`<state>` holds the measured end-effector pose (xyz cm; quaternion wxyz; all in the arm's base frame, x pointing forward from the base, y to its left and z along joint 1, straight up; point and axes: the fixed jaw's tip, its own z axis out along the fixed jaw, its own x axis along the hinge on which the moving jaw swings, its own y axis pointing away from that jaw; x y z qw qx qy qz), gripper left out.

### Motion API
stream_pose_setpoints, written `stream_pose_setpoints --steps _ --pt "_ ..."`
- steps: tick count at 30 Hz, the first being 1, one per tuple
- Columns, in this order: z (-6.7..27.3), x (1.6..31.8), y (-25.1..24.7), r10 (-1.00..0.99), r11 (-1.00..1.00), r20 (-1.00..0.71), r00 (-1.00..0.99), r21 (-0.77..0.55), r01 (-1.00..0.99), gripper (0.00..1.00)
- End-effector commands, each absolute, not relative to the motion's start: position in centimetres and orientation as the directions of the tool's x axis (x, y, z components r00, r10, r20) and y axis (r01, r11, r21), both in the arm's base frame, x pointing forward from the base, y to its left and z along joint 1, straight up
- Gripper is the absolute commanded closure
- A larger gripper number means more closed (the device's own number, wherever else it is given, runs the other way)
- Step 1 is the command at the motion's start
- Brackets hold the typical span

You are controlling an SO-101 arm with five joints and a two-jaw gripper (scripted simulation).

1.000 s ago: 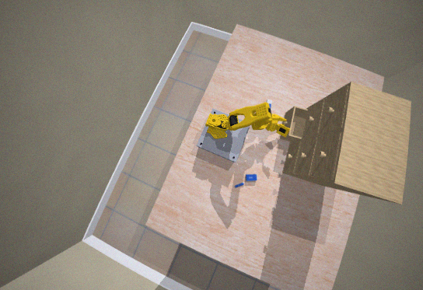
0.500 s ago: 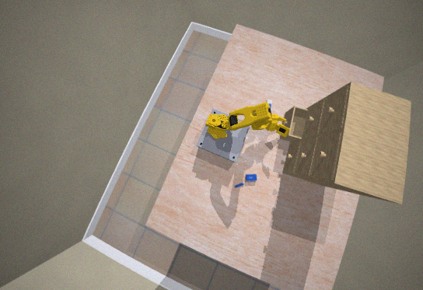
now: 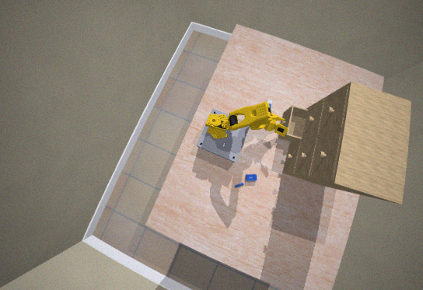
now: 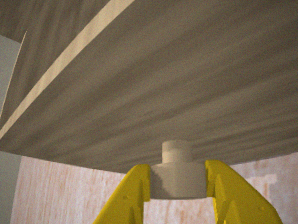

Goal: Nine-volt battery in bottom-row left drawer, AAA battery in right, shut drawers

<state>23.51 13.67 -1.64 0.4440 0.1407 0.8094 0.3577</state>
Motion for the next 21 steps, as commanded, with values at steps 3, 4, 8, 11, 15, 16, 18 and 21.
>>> stream_pose_setpoints --steps 3,4,8,11,15,16,18,21 --pt "-1.50 22.71 14.44 0.529 0.694 -0.615 -0.585 0.710 -0.119 1.00" --pt "-1.50 22.71 14.44 0.529 0.694 -0.615 -0.585 0.710 -0.119 1.00" --pt "-1.50 22.71 14.44 0.529 0.694 -0.615 -0.585 0.710 -0.119 1.00" --pt "-1.50 22.71 14.44 0.529 0.694 -0.615 -0.585 0.710 -0.119 1.00" --pt "-1.50 22.71 14.44 0.529 0.694 -0.615 -0.585 0.710 -0.119 1.00" --pt "-1.50 22.71 14.44 0.529 0.694 -0.615 -0.585 0.710 -0.119 1.00" --pt "-1.51 22.68 14.44 0.528 0.694 -0.615 -0.586 0.710 -0.119 1.00" --pt "-1.51 22.57 14.43 0.527 0.694 -0.615 -0.587 0.710 -0.120 1.00"
